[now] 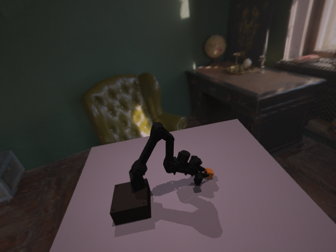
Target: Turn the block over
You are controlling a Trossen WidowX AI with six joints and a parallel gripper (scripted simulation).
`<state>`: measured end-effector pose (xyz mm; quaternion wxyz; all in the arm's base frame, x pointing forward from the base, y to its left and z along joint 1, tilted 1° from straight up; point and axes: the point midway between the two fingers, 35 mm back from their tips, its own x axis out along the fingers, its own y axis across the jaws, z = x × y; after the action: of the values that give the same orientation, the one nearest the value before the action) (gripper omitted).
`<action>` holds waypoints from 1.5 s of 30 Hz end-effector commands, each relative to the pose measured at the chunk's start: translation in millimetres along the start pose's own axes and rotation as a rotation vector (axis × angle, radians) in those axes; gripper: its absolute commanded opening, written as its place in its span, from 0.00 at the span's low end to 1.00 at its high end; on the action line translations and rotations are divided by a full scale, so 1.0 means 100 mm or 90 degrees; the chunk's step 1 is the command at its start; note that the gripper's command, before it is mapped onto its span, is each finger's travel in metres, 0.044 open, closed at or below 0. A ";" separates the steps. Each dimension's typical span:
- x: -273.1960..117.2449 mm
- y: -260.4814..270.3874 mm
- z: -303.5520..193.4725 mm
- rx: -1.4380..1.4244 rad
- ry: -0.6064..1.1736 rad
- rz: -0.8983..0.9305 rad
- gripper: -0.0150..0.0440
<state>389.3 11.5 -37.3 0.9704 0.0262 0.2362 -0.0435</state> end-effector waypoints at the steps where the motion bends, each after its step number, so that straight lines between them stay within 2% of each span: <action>1: 0.00 -0.01 0.00 -0.004 -0.001 -0.003 0.34; 16: 0.00 -0.01 0.00 -0.004 -0.001 -0.003 1.00; 45: 0.00 -0.01 0.00 -0.004 -0.001 -0.003 1.00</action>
<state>389.3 11.4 -37.2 0.9706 0.0261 0.2352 -0.0439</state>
